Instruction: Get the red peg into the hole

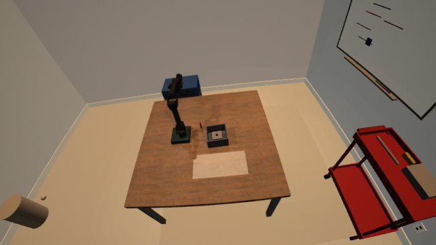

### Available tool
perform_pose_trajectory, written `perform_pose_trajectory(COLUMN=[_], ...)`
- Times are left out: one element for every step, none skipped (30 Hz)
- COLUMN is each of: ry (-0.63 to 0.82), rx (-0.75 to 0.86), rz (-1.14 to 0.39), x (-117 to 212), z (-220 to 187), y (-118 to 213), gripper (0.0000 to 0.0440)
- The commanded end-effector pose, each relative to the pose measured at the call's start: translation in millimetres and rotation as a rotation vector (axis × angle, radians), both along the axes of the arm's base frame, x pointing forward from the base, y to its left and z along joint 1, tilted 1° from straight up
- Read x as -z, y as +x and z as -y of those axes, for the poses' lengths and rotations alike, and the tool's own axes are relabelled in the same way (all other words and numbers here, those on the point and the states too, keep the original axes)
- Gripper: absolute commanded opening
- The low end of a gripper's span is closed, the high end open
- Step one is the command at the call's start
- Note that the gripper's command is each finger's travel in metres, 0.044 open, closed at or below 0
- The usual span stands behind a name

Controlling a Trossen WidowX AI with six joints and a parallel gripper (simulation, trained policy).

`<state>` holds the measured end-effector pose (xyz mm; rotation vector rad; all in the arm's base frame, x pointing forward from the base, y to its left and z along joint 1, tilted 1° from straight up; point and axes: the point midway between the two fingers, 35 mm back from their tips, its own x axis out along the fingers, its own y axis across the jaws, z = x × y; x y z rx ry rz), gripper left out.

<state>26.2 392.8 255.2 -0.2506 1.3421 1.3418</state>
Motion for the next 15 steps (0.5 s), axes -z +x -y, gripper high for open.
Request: perform_pose_trajectory(ry=[-0.068,-0.082,-0.097,-0.111,-0.125,-0.139,-0.154,-0.168,-0.182,-0.196,-0.21,-0.224,-0.238,-0.252,-0.266], rx=[0.143,0.174,0.205,0.237,0.268,0.3,0.331,0.362,0.394,0.425,0.457,0.488,0.52,0.551,0.582], rz=[-0.018,-0.023,-0.028,-0.033,-0.038,-0.043,-0.048,-0.053,-0.059,-0.064,-0.069,-0.075,-0.08,-0.085,-0.091], x=[6.9,8.5,10.2,11.8,13.4,15.1,16.7,18.4,20.1,21.8,23.5,25.2,27.0,28.7,30.5], z=[15.6,19.1,22.7,26.5,30.3,34.3,38.3,42.5,46.7,51.1,55.5,60.0,64.6,69.3,74.1], y=[24.7,30.0,35.3,40.4,45.5,50.5,55.4,60.2,65.0,69.6,74.1,78.5,82.9,87.1,91.2], gripper=[0.044,0.044,0.044,0.044,0.044,0.044,0.044,0.044,0.044,0.044,0.044,0.044,0.044,0.044,0.044])
